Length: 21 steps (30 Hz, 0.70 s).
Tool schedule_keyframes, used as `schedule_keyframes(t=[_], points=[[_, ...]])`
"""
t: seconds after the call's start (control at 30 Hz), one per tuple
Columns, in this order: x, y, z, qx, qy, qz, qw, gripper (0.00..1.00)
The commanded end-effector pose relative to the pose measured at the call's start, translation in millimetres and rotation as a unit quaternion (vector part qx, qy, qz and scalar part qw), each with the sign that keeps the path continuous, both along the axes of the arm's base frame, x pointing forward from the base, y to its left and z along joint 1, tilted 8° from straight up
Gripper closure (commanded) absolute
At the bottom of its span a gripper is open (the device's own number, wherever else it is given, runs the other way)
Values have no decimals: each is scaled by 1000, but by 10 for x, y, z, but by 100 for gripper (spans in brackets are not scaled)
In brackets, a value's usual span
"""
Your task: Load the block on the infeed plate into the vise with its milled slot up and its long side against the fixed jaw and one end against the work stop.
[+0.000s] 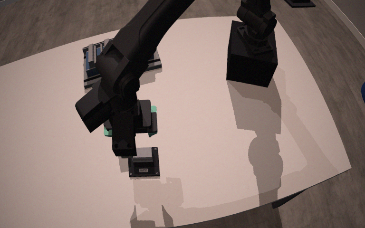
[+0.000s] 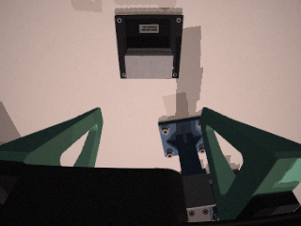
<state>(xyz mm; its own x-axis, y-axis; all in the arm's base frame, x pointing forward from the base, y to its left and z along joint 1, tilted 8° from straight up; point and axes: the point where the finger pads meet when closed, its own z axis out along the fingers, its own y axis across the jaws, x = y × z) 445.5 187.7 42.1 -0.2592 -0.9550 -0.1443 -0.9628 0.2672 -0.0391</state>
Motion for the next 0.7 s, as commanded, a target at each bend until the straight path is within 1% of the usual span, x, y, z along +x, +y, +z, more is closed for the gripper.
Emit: schedule_keyframes(t=[0.0,0.17,0.23,0.27,0.3,0.33,0.37,0.67], points=[[-32,66,-152,-2,3,2,1000,19],[-26,82,-287,-2,3,2,1000,19],[-26,82,-287,-2,3,2,1000,19],[18,103,-125,5,-16,3,1000,19],[20,106,-151,5,-16,3,1000,19],[39,116,-246,3,-10,2,1000,19],[-11,98,-385,-2,2,1,1000,19],[-9,122,-619,-2,4,2,1000,19]])
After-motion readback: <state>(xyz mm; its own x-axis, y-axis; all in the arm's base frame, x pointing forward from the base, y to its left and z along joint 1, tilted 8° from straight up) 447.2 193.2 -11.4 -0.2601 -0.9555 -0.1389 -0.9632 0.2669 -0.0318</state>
